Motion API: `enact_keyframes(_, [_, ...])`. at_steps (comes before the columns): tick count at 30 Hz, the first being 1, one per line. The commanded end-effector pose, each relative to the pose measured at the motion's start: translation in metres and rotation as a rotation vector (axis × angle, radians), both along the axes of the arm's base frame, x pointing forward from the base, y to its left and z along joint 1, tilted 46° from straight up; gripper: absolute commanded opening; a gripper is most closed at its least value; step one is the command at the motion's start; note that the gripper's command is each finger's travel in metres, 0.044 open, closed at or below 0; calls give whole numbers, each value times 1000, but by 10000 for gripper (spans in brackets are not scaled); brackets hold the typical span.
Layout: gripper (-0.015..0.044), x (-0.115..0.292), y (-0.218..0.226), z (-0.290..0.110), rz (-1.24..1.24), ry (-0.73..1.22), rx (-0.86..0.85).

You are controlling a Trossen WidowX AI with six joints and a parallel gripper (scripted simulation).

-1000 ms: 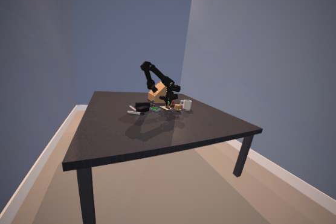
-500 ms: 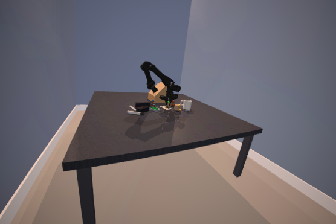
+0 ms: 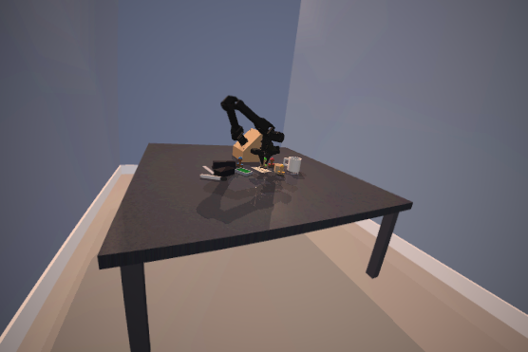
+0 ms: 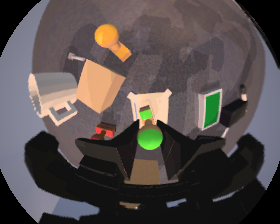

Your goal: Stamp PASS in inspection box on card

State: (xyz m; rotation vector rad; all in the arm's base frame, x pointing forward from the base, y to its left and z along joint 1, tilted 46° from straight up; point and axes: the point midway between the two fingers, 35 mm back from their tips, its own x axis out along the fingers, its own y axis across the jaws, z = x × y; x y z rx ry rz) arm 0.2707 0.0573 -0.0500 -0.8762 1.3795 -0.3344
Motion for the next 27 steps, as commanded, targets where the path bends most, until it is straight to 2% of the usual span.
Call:
enact_keyframes(1, [0,1,5,4,-5,-5,8])
enact_keyframes(27, [0,-8,34,33,-5,-5,10])
